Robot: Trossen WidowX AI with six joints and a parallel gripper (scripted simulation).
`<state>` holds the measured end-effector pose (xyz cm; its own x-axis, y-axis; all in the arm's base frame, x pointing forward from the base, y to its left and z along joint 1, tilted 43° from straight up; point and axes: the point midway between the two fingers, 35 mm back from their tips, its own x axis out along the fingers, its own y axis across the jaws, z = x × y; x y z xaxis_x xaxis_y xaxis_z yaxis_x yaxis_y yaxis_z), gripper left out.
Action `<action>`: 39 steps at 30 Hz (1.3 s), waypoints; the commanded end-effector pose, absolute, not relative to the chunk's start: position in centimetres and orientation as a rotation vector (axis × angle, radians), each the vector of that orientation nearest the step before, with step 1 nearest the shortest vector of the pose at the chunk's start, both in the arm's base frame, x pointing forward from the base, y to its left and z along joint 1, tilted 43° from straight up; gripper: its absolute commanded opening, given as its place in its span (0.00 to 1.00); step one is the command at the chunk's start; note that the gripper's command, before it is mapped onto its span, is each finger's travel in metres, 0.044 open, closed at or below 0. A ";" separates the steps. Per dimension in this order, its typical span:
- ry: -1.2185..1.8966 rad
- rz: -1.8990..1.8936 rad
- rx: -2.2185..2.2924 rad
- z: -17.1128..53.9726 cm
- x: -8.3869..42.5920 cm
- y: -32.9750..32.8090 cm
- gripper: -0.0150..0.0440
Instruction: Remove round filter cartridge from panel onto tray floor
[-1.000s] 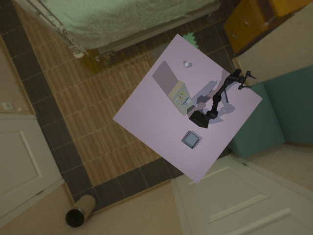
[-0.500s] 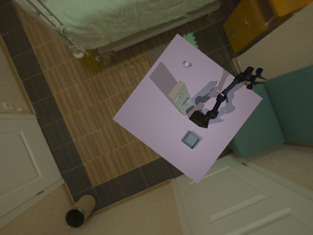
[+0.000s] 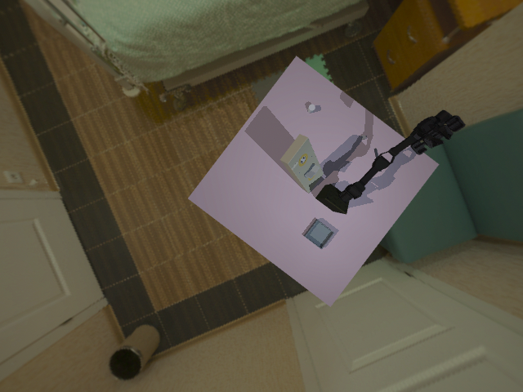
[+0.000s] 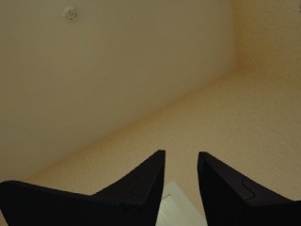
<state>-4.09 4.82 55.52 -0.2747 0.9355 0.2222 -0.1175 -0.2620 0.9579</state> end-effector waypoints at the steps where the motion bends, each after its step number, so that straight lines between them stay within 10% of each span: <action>1: 0.983 1.487 1.027 53.5 -1.7 11.3 0.41; 18: 0.490 0.734 0.154 36.2 14.3 27.2 0.41; 39: 0.504 0.066 -1.187 15.2 25.8 19.3 0.41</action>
